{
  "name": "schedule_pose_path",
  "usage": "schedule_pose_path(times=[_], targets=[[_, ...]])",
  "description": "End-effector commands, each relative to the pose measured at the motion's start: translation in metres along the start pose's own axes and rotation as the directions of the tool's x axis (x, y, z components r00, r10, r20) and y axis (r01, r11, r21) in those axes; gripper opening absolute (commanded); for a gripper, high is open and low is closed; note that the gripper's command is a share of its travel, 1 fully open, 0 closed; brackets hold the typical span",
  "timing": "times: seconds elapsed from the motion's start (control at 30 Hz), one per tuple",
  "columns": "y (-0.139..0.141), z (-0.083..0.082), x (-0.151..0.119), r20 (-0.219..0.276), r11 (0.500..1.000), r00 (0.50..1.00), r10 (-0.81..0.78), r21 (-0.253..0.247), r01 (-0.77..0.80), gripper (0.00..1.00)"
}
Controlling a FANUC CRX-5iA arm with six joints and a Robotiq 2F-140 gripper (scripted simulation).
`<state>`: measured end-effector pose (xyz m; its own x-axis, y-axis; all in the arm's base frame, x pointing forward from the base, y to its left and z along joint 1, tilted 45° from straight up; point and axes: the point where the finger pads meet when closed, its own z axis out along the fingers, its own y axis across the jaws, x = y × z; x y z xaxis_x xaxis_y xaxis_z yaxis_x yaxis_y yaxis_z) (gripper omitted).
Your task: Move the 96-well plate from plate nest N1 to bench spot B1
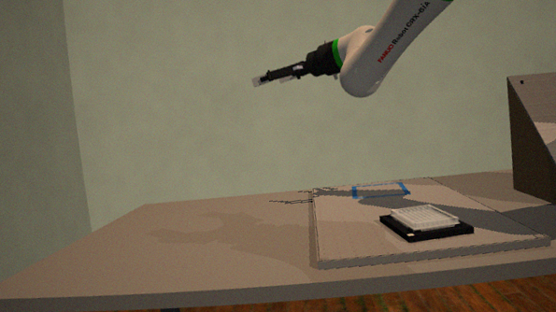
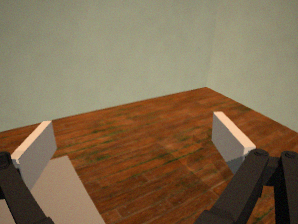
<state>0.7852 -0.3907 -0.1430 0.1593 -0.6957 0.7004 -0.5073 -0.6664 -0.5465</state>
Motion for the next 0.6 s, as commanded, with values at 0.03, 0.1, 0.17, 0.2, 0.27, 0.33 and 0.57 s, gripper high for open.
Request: schedule_pose_path(times=[0.03, 0.1, 0.17, 0.2, 0.27, 0.33, 0.57], targets=[[0.0001, 0.0, 0.0005, -0.001, 1.0, 1.0, 0.0, 0.0, 0.0, 1.0], [0.0001, 0.0, 0.0005, -0.001, 1.0, 1.0, 0.0, 0.0, 0.0, 1.0], [0.0001, 0.0, 0.0005, -0.001, 1.0, 1.0, 0.0, 0.0, 0.0, 1.0], [0.0001, 0.0, 0.0005, -0.001, 1.0, 1.0, 0.0, 0.0, 0.0, 1.0], [0.0001, 0.0, 0.0005, -0.001, 1.0, 1.0, 0.0, 0.0, 0.0, 1.0], [0.0001, 0.0, 0.0005, -0.001, 1.0, 1.0, 0.0, 0.0, 0.0, 1.0], [-0.0025, -0.0027, -0.0028, 0.017, 1.0, 1.0, 0.023, -0.016, -0.023, 1.0]])
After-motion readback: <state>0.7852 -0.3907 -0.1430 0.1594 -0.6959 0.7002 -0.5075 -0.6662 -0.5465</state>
